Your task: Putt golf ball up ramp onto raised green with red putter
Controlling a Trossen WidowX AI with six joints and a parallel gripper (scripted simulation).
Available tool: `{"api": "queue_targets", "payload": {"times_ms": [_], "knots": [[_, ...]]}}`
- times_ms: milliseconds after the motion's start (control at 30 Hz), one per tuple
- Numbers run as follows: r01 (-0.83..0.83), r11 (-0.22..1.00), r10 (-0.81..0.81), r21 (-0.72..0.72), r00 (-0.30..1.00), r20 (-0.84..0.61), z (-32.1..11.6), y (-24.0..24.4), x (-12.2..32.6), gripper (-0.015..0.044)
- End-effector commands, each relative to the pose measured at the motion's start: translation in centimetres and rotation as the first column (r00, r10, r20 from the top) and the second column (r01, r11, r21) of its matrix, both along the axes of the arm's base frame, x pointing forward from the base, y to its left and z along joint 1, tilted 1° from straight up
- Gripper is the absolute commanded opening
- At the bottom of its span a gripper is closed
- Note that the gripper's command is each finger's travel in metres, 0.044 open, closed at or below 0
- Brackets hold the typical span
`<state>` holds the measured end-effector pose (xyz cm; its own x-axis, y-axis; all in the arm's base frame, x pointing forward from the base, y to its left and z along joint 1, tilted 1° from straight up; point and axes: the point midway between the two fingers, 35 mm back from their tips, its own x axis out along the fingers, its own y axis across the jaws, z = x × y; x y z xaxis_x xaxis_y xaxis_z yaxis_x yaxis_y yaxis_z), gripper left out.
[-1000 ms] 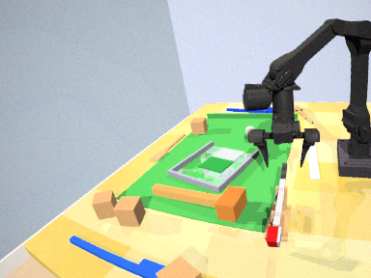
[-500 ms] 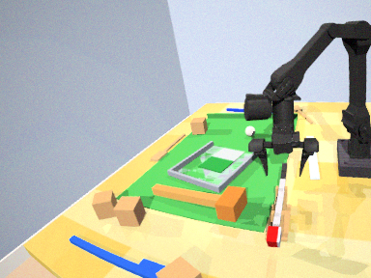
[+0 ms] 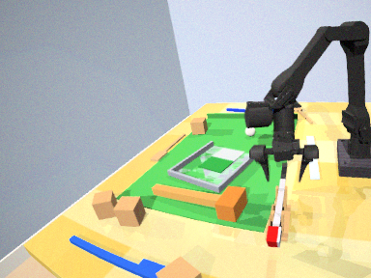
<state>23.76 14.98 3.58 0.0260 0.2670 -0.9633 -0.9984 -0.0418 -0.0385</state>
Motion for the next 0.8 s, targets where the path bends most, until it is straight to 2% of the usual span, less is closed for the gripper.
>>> {"api": "queue_targets", "payload": {"times_ms": [0, 400, 633, 767], "knots": [[0.0, 1.0, 0.0, 0.001, 1.0, 0.001, 0.1, 0.0, 0.0, 0.0361], [0.0, 1.0, 0.0, 0.001, 1.0, 0.001, 0.1, 0.0, 0.0, 0.0046], [0.0, 1.0, 0.0, 0.001, 1.0, 0.001, 0.2, 0.0, 0.0, 0.0], [0.0, 1.0, 0.0, 0.001, 1.0, 0.001, 1.4, 0.1, 0.2, 0.0]]}}
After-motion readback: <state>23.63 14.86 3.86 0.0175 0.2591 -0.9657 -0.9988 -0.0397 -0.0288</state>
